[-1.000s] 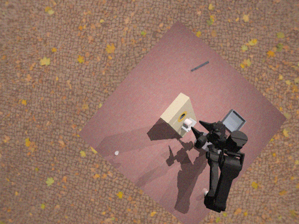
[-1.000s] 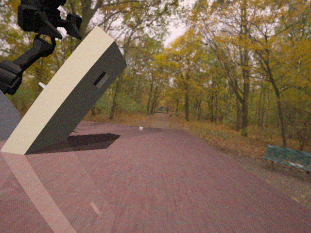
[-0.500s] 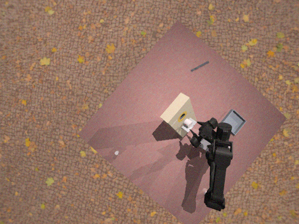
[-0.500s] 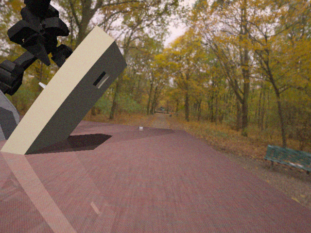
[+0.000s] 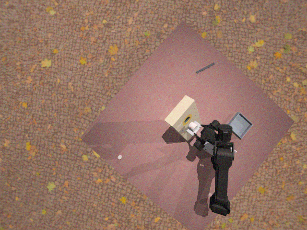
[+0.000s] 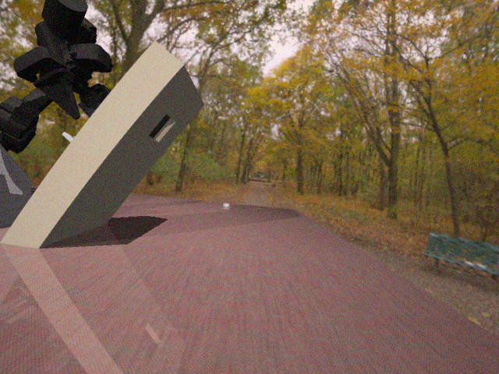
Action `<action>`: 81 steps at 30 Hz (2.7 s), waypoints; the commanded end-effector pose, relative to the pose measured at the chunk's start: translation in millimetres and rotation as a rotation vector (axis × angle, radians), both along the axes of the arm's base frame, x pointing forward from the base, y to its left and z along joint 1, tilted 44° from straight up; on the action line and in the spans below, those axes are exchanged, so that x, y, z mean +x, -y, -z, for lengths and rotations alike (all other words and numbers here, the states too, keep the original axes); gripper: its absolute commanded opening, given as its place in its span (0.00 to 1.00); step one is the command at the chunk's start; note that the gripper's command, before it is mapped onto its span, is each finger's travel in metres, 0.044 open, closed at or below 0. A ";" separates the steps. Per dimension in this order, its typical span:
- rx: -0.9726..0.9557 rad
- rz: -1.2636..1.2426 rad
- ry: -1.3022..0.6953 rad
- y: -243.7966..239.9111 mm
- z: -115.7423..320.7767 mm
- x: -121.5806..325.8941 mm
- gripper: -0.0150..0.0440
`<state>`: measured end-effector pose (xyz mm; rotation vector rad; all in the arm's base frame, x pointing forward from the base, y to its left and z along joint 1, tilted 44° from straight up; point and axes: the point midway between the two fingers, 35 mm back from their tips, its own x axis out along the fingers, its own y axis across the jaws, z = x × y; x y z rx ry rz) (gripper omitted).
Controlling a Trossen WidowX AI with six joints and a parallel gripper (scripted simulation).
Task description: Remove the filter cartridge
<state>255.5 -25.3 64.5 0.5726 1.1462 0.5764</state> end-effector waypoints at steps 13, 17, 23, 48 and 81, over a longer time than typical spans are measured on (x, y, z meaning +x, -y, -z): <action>0.000 0.001 -0.005 -18.8 18.9 6.8 0.77; 0.001 0.001 -0.004 -23.6 22.8 8.4 0.77; -0.004 -0.004 -0.002 -23.9 23.0 9.1 0.73; -0.001 -0.002 -0.003 -13.6 8.7 27.0 0.25; -0.007 -0.002 -0.005 89.8 -4.2 14.6 0.25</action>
